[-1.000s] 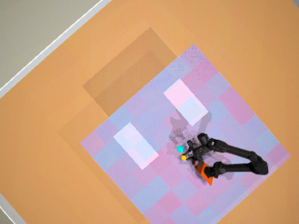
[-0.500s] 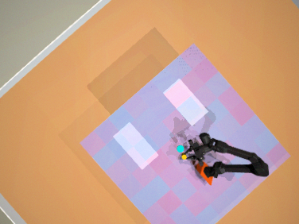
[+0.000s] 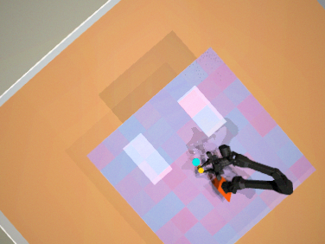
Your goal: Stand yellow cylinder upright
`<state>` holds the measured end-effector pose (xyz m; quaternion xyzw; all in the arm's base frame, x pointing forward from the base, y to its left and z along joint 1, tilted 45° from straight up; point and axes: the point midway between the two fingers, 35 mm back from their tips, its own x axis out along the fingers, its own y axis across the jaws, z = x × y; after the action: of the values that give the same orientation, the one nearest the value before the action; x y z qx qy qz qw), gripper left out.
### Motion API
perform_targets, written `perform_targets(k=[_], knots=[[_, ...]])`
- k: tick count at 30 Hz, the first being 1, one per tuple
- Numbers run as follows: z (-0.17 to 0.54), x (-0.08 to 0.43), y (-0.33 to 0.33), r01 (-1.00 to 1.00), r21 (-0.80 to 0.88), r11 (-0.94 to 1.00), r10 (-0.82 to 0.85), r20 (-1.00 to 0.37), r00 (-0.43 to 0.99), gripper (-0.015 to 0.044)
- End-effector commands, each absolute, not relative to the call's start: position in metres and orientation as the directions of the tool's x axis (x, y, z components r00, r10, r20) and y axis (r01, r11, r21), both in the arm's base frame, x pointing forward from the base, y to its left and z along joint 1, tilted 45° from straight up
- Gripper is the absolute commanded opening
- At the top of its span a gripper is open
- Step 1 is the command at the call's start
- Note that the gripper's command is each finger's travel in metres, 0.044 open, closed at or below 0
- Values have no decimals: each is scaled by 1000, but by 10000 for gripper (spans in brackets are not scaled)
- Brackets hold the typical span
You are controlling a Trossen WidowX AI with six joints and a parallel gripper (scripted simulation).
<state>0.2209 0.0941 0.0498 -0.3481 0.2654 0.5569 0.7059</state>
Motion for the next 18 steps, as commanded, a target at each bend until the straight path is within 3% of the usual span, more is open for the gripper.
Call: perform_targets(k=[1, 18], knots=[[53, 221, 94, -965, -228, 133, 616, -743, 261, 105], [58, 221, 92, -949, -288, 126, 648, -701, 299, 105]])
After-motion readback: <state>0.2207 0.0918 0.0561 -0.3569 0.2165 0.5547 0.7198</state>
